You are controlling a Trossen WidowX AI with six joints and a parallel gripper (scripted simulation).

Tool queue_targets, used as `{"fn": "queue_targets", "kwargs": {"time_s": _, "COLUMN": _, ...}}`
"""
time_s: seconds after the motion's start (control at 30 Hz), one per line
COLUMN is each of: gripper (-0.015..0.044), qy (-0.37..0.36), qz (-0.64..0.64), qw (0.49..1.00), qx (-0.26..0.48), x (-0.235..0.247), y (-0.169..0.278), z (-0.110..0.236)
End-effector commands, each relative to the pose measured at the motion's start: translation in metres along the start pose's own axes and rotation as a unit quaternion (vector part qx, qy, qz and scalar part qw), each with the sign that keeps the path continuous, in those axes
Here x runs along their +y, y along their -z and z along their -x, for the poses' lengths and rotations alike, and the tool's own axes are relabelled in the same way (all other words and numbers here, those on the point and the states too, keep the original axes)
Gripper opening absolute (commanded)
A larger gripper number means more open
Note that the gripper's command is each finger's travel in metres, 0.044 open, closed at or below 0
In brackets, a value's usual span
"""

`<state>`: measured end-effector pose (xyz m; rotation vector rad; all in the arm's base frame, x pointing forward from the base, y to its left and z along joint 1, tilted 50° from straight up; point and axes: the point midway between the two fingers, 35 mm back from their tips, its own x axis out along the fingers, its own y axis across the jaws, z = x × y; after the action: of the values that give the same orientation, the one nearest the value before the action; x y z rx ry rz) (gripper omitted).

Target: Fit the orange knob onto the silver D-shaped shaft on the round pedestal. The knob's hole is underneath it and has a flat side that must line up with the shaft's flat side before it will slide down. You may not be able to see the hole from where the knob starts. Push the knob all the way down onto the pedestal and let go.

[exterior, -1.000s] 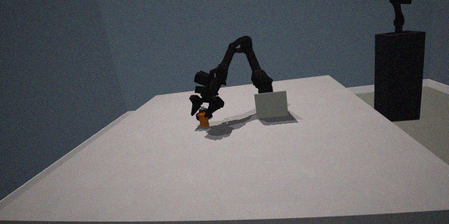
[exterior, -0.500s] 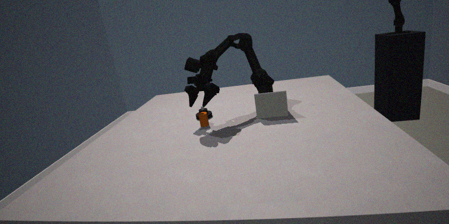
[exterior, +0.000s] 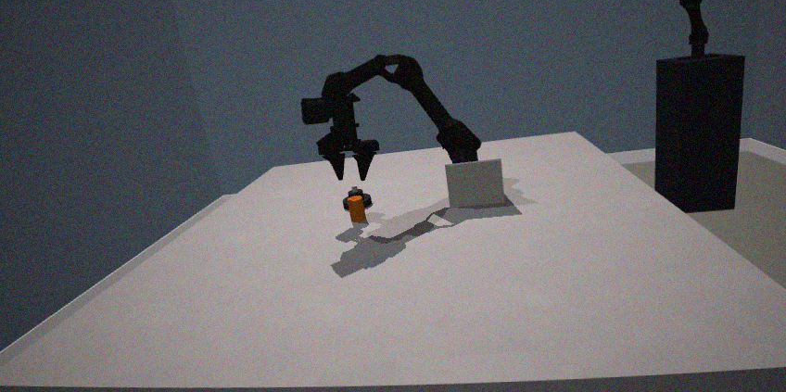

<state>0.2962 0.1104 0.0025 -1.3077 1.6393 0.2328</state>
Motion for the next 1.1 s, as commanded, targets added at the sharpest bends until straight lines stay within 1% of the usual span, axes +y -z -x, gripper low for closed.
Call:
{"fn": "queue_targets", "kwargs": {"time_s": 0.0, "gripper": 0.044, "qy": 0.044, "qz": 0.005, "qw": 0.997, "qx": 0.071, "x": -0.0035, "y": -0.0011, "z": 0.0135}}
{"fn": "queue_targets", "kwargs": {"time_s": 0.33, "gripper": 0.044, "qy": 0.045, "qz": -0.003, "qw": 0.997, "qx": 0.07, "x": -0.0035, "y": -0.0011, "z": 0.0135}}
{"fn": "queue_targets", "kwargs": {"time_s": 0.37, "gripper": 0.044, "qy": 0.046, "qz": -0.028, "qw": 0.996, "qx": 0.069, "x": -0.0035, "y": -0.0011, "z": 0.0134}}
{"fn": "queue_targets", "kwargs": {"time_s": 0.47, "gripper": 0.044, "qy": 0.056, "qz": -0.169, "qw": 0.982, "qx": 0.062, "x": -0.0036, "y": -0.0011, "z": 0.0132}}
{"fn": "queue_targets", "kwargs": {"time_s": 0.57, "gripper": 0.044, "qy": 0.064, "qz": -0.314, "qw": 0.946, "qx": 0.053, "x": -0.0036, "y": -0.001, "z": 0.0128}}
{"fn": "queue_targets", "kwargs": {"time_s": 0.63, "gripper": 0.044, "qy": 0.068, "qz": -0.376, "qw": 0.923, "qx": 0.049, "x": -0.0036, "y": -0.001, "z": 0.0127}}
{"fn": "queue_targets", "kwargs": {"time_s": 1.0, "gripper": 0.044, "qy": 0.068, "qz": -0.384, "qw": 0.92, "qx": 0.048, "x": -0.0028, "y": -0.004, "z": 0.0122}}
{"fn": "queue_targets", "kwargs": {"time_s": 1.07, "gripper": 0.044, "qy": 0.068, "qz": -0.384, "qw": 0.92, "qx": 0.048, "x": -0.0037, "y": -0.0032, "z": 0.0047}}
